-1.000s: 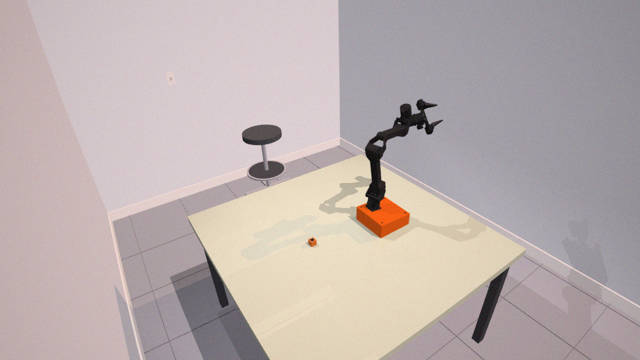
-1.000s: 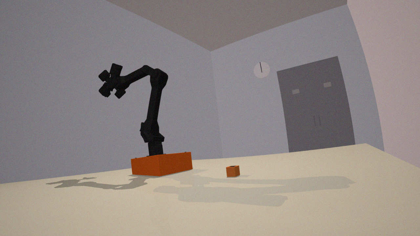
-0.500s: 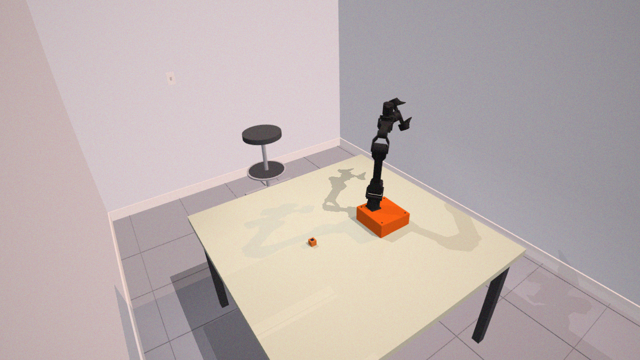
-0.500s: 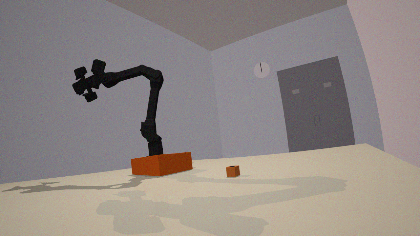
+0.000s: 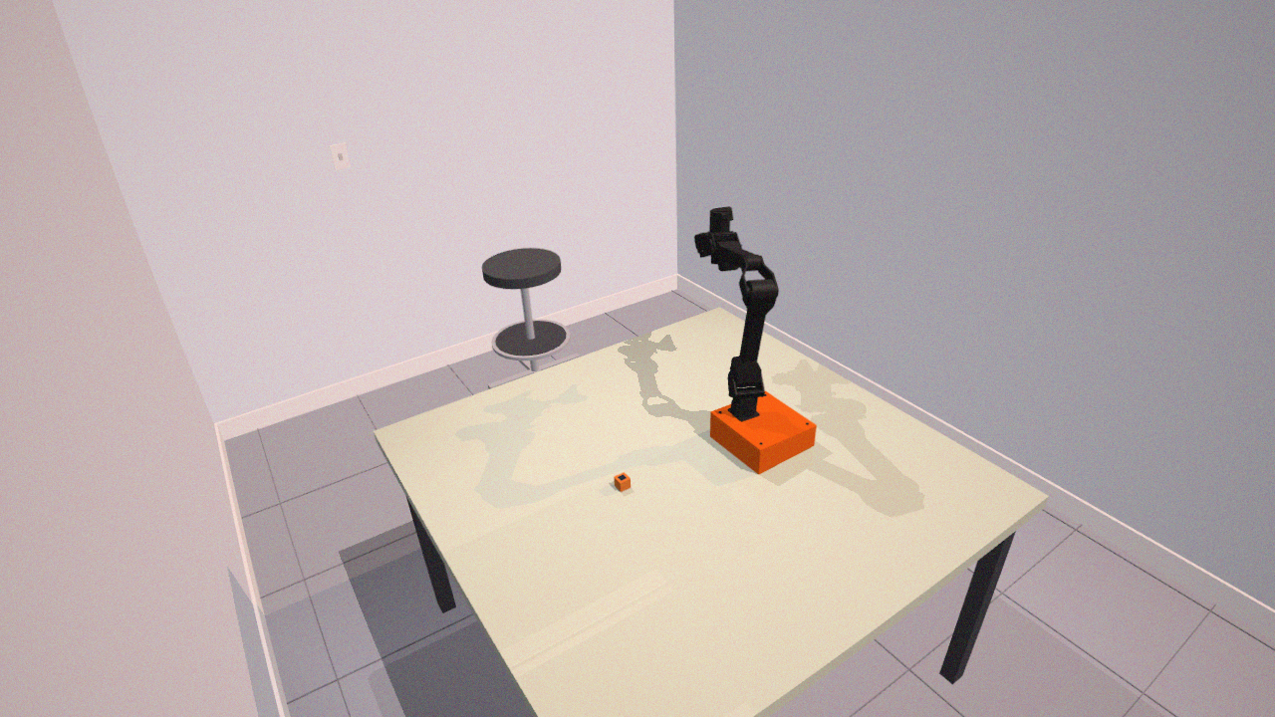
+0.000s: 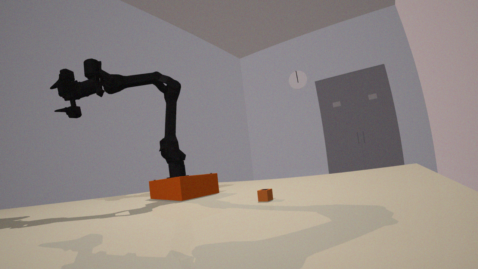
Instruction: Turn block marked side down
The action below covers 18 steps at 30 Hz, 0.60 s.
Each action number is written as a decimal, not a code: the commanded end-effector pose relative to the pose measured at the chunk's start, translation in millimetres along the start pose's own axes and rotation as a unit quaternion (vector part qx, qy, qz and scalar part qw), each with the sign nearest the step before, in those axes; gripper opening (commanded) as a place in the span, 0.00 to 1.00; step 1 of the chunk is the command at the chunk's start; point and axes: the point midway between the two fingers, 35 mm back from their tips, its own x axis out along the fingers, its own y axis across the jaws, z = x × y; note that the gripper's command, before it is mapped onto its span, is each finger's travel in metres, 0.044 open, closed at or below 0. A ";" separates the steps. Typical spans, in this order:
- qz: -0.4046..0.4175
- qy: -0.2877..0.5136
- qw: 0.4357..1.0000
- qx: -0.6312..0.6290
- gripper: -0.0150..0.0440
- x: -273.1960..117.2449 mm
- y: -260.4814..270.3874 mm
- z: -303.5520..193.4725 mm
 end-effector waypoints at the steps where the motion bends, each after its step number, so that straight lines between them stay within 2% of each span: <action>1: 0.035 -0.094 0.995 0.031 1.00 -15.3 15.3 73.8; 7: 0.075 -0.214 0.974 0.019 1.00 -60.3 38.7 163.7; 14: 0.137 -0.303 0.942 0.033 1.00 -114.0 63.2 234.2; 18: 0.189 -0.362 0.912 0.040 1.00 -164.3 82.4 278.2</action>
